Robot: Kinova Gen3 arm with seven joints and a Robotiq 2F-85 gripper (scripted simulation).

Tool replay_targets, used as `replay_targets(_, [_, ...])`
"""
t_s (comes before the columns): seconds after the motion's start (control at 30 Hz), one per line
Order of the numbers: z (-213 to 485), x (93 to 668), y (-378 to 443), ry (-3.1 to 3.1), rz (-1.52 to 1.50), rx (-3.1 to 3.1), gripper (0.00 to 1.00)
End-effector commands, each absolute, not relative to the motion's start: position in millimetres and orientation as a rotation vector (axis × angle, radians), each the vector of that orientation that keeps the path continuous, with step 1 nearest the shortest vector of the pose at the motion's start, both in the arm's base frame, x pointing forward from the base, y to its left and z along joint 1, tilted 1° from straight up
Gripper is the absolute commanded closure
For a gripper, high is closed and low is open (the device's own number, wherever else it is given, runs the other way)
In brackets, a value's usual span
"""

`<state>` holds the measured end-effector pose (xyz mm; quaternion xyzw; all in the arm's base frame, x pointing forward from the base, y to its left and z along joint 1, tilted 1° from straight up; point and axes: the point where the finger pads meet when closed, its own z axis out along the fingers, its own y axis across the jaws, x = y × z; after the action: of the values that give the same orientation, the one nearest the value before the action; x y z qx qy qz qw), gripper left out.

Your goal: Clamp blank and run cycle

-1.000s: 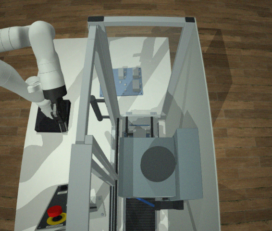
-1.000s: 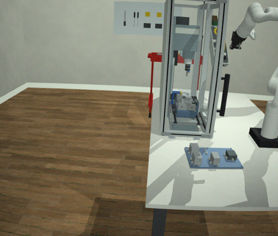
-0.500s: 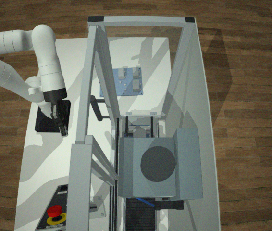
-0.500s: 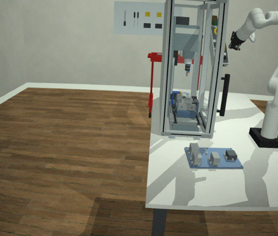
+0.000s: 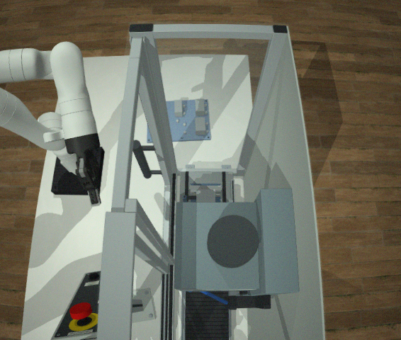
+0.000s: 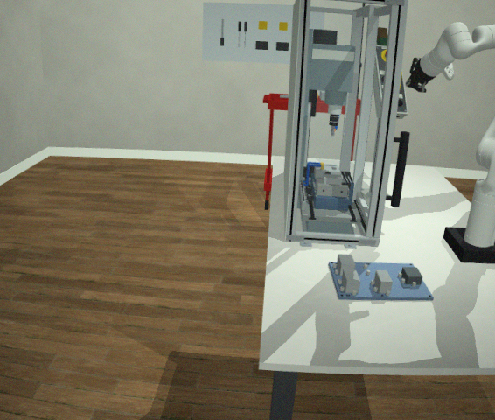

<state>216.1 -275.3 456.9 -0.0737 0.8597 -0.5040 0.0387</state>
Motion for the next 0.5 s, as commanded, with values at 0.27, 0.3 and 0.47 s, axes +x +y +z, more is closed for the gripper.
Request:
replay_targets(0.27, [447,220,-294,2.635,-1.546,-0.225,0.90])
replay_targets(0.3, [447,220,-294,2.635,-1.546,-0.225,0.90])
replay_targets(0.47, [441,221,-305,2.635,-1.546,-0.225,0.90])
